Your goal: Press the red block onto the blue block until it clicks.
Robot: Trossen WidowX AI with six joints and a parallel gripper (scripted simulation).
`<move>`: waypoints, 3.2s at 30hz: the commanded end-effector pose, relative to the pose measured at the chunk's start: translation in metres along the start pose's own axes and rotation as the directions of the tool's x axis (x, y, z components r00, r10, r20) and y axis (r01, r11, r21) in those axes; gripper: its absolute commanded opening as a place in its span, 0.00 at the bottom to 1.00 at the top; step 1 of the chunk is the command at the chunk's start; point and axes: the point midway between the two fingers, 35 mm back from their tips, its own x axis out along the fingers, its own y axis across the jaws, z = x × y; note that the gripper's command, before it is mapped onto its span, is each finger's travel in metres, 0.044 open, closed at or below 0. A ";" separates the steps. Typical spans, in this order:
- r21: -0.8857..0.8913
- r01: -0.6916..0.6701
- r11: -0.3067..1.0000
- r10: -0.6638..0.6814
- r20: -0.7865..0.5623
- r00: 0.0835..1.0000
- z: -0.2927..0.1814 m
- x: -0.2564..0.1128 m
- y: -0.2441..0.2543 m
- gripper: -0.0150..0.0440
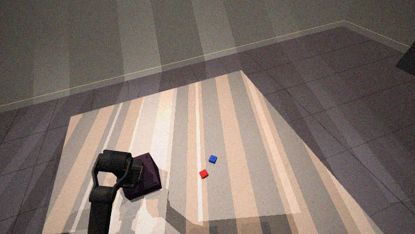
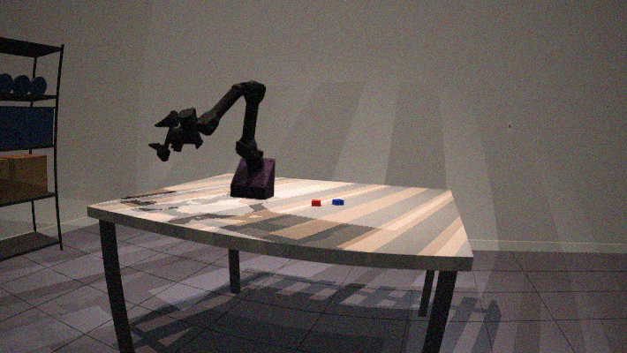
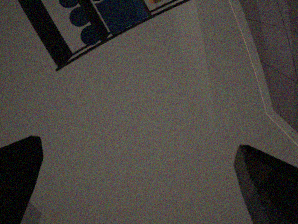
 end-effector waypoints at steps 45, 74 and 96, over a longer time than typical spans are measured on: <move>0.371 -0.910 0.182 -0.891 0.453 0.006 0.213 -0.536 -0.086 1.00; 0.843 0.078 0.532 -0.844 0.536 -0.033 0.319 -0.563 -0.011 1.00; 0.844 0.079 0.531 -0.845 0.535 -0.032 0.334 -0.564 -0.036 0.96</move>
